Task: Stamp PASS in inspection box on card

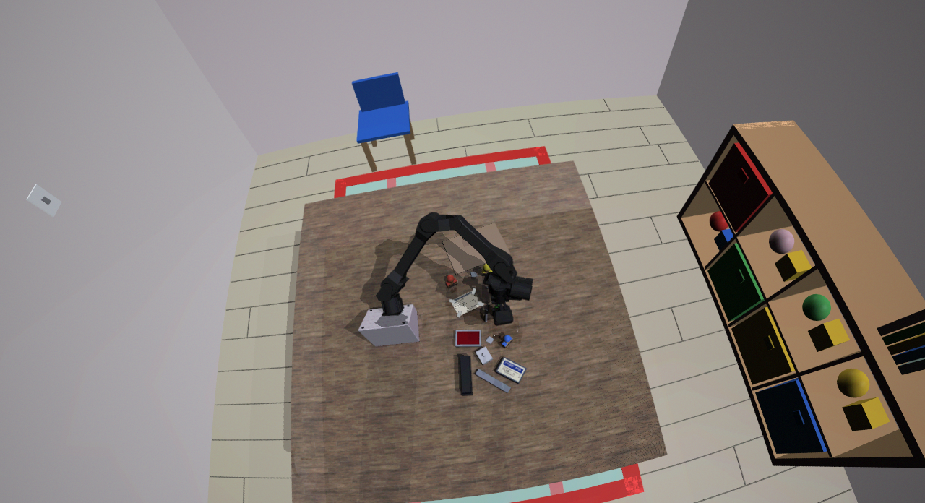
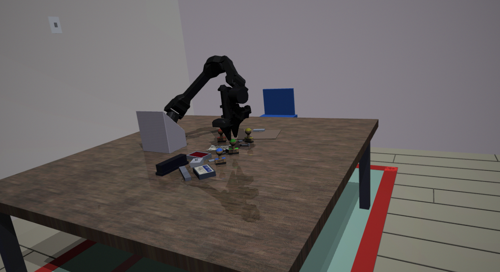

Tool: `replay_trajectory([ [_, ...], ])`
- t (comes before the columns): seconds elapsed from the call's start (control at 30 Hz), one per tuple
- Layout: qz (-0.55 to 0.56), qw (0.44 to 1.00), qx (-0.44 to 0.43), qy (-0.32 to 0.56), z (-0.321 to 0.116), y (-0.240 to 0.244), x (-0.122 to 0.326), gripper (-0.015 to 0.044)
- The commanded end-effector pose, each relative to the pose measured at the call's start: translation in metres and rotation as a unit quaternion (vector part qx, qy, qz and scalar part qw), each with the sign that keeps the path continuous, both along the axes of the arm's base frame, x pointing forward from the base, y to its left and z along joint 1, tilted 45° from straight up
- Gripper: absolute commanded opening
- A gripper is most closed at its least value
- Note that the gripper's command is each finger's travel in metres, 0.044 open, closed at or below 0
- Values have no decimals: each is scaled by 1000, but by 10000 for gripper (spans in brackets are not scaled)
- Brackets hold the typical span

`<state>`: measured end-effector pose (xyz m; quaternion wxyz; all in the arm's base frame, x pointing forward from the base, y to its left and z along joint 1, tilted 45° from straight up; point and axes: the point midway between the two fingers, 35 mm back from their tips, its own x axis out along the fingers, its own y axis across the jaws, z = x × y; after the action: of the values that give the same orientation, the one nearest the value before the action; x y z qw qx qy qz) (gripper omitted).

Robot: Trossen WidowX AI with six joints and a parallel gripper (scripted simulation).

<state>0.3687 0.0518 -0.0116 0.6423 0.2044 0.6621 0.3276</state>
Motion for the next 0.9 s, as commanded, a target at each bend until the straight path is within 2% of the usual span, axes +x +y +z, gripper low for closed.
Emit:
replay_trajectory([
  [0.0,-2,1000,3,5,-7,7,-2,219],
  [0.87,-1,1000,5,5,-31,33,-8,219],
])
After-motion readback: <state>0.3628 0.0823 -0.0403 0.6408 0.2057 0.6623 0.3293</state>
